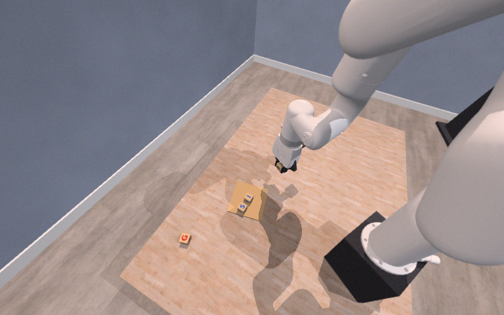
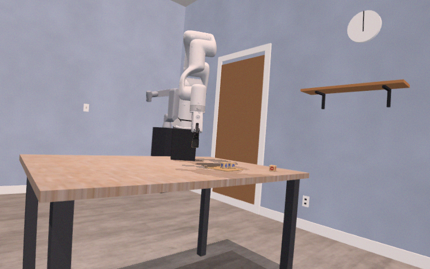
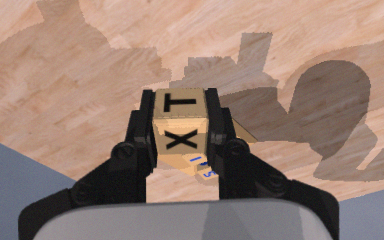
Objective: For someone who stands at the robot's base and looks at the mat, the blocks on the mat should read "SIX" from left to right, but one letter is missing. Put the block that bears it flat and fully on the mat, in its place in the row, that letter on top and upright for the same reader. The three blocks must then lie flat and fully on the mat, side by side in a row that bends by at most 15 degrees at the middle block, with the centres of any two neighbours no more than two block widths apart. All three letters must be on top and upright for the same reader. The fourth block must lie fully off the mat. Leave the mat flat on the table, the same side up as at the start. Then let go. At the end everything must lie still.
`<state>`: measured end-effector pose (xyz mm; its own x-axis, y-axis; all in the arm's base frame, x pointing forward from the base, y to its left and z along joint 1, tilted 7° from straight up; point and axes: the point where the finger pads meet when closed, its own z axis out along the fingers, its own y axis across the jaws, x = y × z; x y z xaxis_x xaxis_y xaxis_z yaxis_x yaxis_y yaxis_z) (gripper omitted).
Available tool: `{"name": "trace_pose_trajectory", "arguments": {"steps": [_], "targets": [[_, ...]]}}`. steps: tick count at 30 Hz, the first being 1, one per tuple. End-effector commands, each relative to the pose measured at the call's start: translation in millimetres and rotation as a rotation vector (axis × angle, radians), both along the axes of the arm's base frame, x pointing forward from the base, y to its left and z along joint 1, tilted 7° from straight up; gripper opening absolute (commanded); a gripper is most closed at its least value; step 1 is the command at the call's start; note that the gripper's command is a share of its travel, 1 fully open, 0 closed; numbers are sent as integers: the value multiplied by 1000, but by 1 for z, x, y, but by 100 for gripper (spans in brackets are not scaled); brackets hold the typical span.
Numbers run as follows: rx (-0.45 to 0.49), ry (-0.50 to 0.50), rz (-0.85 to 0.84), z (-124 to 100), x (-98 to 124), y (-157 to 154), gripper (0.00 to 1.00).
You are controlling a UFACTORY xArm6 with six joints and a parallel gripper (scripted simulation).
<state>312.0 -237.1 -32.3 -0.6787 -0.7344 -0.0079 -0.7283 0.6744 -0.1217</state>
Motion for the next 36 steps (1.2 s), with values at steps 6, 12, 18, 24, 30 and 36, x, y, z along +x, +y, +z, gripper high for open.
{"name": "trace_pose_trajectory", "arguments": {"steps": [6, 12, 18, 24, 30, 36], "targets": [[-10, 5, 36, 2, 8, 5, 27], [-26, 21, 234, 4, 44, 36, 27], [-46, 37, 426, 6, 75, 69, 27], [-53, 42, 486, 7, 84, 81, 27], [-53, 42, 486, 7, 84, 81, 27], [-53, 42, 486, 5, 84, 81, 27]]}}
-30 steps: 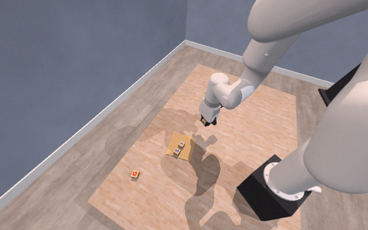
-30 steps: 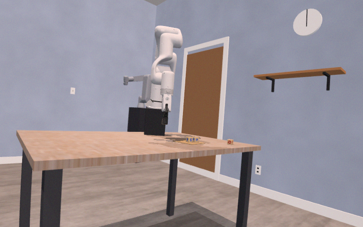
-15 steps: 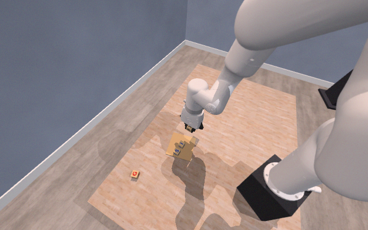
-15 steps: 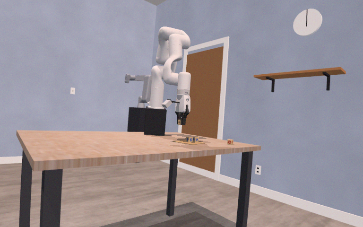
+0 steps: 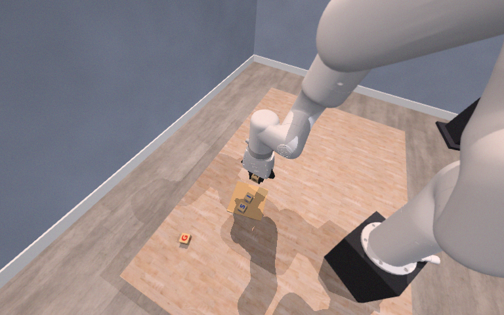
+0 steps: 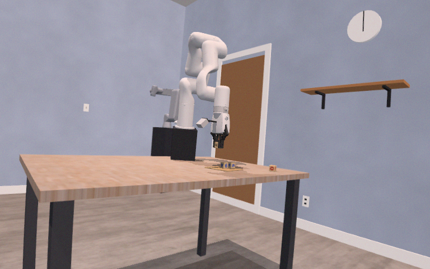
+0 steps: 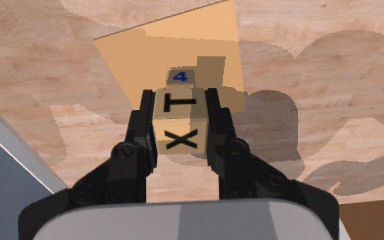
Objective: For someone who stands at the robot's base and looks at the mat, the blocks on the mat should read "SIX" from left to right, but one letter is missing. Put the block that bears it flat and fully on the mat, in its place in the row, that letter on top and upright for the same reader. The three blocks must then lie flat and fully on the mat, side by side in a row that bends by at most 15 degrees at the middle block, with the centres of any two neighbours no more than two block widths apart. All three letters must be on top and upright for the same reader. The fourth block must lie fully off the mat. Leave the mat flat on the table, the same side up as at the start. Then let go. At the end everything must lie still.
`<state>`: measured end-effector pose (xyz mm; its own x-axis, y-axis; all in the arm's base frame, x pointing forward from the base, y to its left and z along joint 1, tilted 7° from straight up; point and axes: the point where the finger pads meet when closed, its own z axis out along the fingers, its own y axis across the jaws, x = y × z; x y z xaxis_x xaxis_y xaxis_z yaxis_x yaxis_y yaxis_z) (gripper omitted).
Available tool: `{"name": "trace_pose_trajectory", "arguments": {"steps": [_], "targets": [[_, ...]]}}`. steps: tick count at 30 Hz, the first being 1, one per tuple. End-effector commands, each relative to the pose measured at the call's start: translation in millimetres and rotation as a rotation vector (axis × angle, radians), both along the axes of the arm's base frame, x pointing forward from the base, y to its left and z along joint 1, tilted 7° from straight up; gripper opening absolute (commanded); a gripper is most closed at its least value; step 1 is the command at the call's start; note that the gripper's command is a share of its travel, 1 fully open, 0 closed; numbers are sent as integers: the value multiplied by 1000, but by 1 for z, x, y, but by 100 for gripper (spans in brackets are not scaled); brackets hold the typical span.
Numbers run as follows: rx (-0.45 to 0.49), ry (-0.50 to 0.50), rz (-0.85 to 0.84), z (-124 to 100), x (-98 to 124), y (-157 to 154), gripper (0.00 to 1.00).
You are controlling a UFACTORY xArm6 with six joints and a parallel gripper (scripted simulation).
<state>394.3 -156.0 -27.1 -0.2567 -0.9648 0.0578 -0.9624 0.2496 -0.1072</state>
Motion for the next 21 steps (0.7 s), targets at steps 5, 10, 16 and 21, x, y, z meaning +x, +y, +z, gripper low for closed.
{"name": "trace_pose_trajectory", "arguments": {"steps": [5, 10, 16, 21], "targets": [[-1, -3, 1, -15, 3, -2, 27], [-1, -3, 1, -31, 4, -3, 27], [-1, -3, 1, -59, 7, -5, 27], [-1, -3, 1, -76, 9, -7, 27]]}}
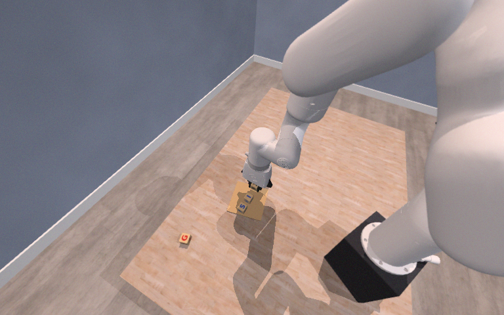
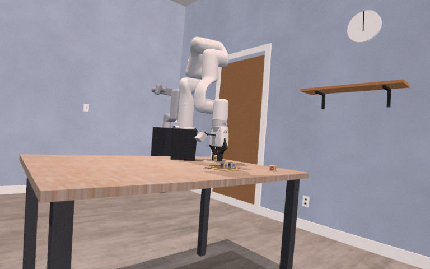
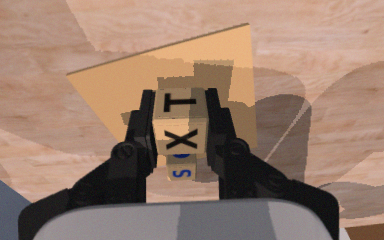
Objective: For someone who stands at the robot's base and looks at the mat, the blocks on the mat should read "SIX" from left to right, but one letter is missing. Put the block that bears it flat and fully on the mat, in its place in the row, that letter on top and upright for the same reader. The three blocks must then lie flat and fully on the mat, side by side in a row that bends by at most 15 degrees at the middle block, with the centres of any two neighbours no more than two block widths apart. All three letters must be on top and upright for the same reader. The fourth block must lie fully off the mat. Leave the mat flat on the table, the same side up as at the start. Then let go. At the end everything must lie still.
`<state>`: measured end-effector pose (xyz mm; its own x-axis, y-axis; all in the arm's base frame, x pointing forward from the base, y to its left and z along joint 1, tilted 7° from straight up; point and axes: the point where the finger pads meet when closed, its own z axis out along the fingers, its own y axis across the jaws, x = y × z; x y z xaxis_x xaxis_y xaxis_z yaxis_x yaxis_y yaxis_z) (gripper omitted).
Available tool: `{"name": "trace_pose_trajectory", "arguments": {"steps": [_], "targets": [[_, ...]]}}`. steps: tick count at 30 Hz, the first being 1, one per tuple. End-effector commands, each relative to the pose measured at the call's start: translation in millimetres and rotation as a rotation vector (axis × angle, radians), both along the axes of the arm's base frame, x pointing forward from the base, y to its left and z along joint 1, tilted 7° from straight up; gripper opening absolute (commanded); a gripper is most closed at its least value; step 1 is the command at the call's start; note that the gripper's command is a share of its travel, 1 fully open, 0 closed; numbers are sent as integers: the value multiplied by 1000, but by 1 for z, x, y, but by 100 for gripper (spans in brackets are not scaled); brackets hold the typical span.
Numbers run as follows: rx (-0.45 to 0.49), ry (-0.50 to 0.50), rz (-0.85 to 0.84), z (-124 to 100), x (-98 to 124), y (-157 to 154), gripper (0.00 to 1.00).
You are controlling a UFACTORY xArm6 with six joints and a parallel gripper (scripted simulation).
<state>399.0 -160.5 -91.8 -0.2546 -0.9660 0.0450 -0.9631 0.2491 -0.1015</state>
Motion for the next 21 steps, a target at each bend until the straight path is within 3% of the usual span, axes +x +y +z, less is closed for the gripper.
{"name": "trace_pose_trajectory", "arguments": {"steps": [1, 21], "targets": [[-15, -5, -1, -15, 4, -3, 27], [-15, -5, -1, -29, 6, -4, 27]]}}
